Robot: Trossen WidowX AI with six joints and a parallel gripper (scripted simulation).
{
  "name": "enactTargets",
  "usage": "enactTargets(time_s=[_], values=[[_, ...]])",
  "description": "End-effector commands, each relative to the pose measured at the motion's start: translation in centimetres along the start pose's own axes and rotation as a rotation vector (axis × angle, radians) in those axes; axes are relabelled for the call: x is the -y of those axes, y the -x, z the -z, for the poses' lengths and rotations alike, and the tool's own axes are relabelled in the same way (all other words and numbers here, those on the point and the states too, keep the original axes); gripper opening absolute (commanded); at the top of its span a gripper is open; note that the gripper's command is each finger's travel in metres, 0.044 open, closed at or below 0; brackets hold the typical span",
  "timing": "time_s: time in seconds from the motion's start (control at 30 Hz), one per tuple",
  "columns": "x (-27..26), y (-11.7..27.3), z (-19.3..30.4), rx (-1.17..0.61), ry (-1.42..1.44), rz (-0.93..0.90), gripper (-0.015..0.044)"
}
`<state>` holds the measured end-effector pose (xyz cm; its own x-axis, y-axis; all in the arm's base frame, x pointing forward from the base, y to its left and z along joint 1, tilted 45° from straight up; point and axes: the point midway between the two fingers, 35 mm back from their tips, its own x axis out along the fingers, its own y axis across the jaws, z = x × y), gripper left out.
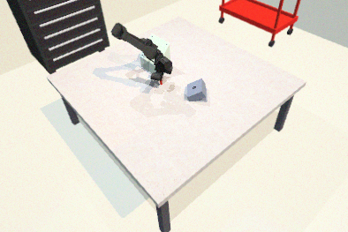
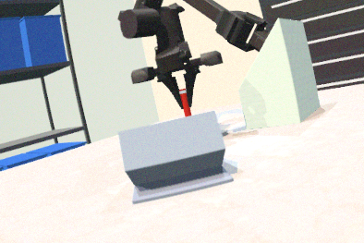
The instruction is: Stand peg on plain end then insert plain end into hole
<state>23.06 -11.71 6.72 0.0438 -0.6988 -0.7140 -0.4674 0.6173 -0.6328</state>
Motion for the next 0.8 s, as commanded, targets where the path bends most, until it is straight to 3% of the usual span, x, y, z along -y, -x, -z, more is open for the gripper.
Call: enactTargets(time_s=[0.0,0.27,0.77], values=[[0.1,1.4,-0.1,0.003,-0.006,0.007,0.0000],[-0.3,3.8,-0.1,0.001,-0.003,0.011,0.0000],[-0.1,4.3,-2.7,0.084,0.080,-0.017,0.0000]])
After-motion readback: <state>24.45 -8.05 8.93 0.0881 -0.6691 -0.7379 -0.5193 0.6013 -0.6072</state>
